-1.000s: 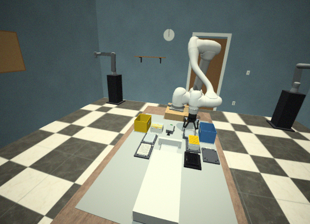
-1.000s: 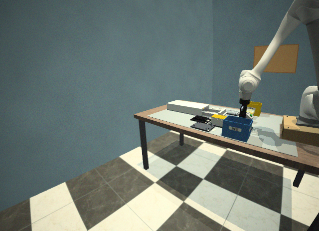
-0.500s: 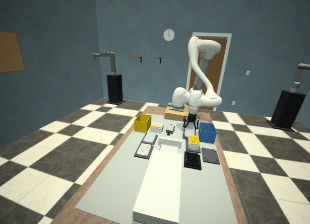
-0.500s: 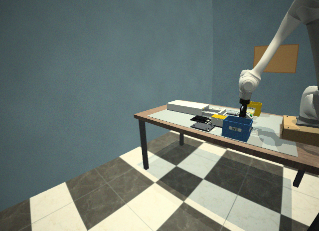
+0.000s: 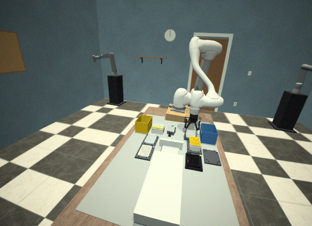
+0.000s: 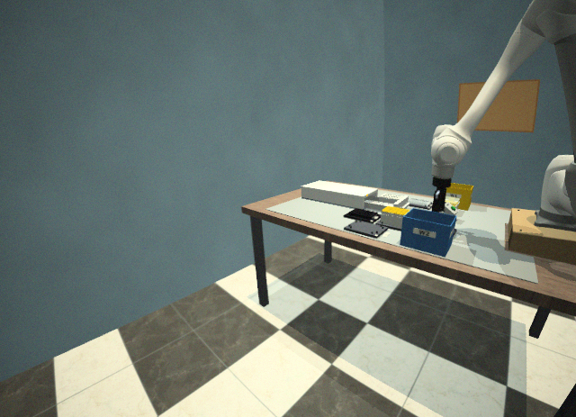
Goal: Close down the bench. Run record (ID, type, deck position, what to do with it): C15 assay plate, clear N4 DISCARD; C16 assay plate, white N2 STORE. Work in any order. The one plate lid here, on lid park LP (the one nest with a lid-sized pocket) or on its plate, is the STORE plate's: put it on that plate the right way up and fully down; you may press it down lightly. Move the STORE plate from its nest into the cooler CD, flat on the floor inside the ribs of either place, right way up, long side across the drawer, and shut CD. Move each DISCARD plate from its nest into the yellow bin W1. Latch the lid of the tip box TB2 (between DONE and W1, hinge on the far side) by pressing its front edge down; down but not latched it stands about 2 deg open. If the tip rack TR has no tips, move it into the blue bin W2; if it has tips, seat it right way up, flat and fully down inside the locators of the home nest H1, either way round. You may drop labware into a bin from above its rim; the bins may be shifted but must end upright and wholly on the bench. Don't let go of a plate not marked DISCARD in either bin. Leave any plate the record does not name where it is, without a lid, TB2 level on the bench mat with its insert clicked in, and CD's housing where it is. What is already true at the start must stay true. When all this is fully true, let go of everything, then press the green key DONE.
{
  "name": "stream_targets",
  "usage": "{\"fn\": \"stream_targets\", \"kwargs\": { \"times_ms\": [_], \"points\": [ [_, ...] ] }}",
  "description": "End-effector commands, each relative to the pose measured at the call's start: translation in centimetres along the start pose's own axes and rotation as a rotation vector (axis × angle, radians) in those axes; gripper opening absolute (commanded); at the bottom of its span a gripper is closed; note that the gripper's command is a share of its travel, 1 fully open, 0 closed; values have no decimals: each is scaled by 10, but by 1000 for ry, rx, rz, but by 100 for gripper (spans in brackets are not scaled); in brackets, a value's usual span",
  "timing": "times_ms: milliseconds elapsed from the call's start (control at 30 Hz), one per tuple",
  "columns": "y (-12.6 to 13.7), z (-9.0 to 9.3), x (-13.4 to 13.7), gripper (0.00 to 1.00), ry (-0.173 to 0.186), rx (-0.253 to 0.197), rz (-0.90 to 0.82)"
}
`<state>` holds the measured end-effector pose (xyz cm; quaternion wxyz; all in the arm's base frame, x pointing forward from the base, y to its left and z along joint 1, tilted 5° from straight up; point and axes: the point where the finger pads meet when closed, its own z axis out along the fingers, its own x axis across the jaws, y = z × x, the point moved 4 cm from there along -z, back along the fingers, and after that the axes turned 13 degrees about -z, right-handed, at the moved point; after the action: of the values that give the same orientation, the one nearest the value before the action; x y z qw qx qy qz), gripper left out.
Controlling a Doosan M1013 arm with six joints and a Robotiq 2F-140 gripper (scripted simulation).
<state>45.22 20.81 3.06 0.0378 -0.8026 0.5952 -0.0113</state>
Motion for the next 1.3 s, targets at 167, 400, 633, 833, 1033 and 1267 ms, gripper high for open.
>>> {"fn": "stream_targets", "kwargs": {
  "times_ms": [167,400,633,833,1033,1267],
  "points": [
    [0,-2,0,0,0,0,0],
    [0,-5,0,0,0,0,0],
    [0,-12,0,0,0,0,0],
    [0,-20,0,0,0,0,0],
    [0,-28,0,0,0,0,0],
    [0,-35,0,0,0,0,0]
  ]
}}
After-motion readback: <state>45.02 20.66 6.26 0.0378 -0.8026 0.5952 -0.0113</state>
